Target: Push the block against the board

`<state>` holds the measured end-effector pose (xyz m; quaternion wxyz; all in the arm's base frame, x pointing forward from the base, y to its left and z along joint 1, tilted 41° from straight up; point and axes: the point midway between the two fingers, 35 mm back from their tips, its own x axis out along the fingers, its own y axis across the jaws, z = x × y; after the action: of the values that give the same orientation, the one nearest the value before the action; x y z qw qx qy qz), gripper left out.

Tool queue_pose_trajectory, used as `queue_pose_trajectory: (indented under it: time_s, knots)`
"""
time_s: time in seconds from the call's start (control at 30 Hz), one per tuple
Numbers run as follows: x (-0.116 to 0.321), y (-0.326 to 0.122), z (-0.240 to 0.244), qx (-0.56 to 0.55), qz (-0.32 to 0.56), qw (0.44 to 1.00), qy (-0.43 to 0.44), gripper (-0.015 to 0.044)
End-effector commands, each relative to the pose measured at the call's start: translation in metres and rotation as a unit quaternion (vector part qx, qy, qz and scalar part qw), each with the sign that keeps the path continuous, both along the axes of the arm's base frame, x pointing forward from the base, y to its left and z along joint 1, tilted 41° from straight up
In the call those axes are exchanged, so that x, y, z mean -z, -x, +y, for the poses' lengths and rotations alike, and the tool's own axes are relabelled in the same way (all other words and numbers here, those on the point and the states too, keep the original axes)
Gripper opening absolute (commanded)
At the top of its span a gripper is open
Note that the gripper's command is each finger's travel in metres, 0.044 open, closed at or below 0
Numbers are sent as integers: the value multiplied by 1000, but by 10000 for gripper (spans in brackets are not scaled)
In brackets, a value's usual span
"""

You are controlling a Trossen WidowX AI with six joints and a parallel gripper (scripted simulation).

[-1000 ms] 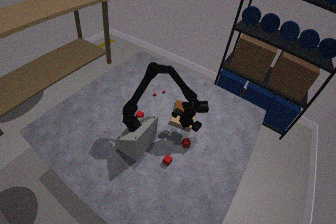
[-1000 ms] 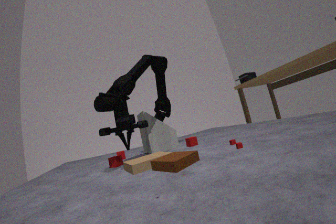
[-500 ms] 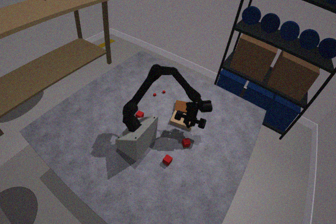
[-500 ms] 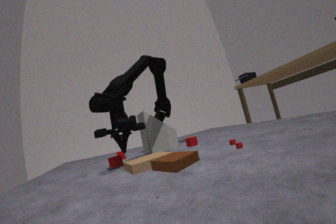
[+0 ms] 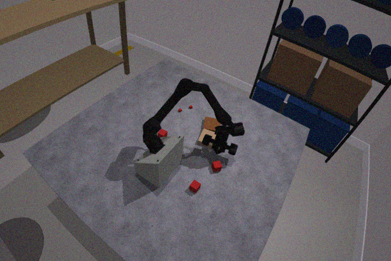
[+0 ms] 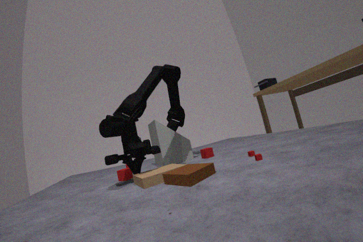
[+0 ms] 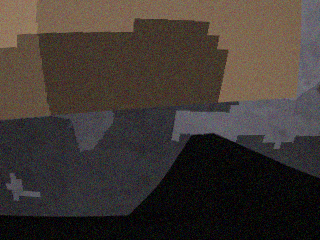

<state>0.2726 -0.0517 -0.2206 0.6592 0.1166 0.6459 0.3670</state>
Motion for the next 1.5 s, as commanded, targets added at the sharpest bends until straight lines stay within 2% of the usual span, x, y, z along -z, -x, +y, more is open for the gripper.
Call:
queue_pose_trajectory:
  time_s: [0.0,1.07,1.47]
  knots:
    - [0,-8,1,2,-2,1000,1,0]
    - [-8,-58,16,3,-4,1000,0,0]
    - [-5,-44,10,3,-3,1000,1,0]
